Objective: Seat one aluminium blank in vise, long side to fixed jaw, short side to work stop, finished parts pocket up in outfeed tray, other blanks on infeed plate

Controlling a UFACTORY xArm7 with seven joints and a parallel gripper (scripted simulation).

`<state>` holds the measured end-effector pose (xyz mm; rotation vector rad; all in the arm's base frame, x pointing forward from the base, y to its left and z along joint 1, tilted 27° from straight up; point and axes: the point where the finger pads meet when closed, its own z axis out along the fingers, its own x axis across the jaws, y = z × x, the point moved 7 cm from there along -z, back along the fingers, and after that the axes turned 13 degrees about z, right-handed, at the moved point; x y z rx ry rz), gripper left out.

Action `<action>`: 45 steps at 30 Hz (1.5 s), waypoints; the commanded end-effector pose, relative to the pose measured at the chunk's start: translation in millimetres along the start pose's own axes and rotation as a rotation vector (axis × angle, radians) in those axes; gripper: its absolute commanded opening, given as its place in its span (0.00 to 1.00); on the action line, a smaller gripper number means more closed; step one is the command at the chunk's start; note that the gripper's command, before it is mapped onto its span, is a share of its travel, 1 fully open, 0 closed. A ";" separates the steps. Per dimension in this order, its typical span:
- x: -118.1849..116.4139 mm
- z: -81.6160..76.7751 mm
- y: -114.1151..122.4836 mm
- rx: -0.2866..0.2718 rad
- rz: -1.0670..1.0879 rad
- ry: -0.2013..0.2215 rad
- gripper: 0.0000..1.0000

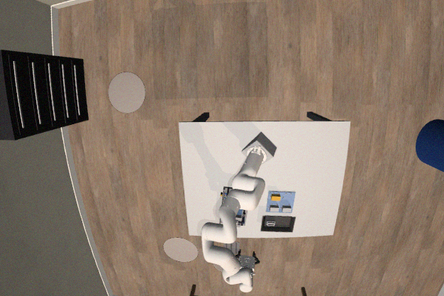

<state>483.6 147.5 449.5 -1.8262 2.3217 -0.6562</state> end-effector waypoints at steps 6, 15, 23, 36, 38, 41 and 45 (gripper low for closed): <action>-50.8 9.9 57.5 -0.001 -0.006 -0.012 1.00; -83.7 19.7 110.9 -0.004 -0.015 -0.014 1.00; -106.4 29.0 163.0 -0.002 -0.024 -0.012 1.00; -127.0 46.4 251.5 0.011 -0.039 -0.003 1.00; -127.0 46.4 251.5 0.011 -0.039 -0.003 1.00; -129.0 53.8 284.0 0.019 -0.044 0.002 1.00; -129.0 56.8 296.5 0.023 -0.046 0.004 1.00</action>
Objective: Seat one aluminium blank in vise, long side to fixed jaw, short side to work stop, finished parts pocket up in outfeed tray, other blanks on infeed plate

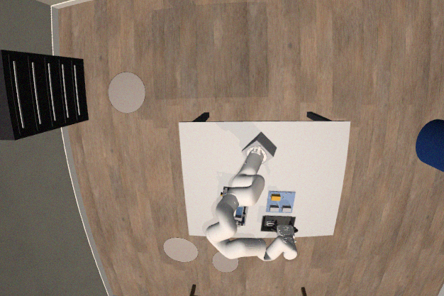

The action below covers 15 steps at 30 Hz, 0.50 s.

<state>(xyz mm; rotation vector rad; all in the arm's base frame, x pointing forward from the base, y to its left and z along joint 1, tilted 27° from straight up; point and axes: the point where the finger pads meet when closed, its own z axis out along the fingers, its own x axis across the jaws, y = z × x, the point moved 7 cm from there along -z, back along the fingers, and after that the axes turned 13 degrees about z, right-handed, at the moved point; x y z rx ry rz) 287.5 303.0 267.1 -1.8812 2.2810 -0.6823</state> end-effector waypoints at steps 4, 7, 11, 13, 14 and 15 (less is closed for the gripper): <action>-3.5 1.7 19.1 0.011 0.001 -0.003 1.00; -3.5 1.7 19.1 0.011 0.001 -0.003 1.00; -3.5 1.7 19.1 0.011 0.001 -0.003 1.00; -3.5 1.7 19.1 0.011 0.001 -0.003 0.00; -3.5 1.7 19.1 0.011 0.001 -0.003 0.00; -3.5 1.7 19.1 0.011 0.001 -0.003 0.00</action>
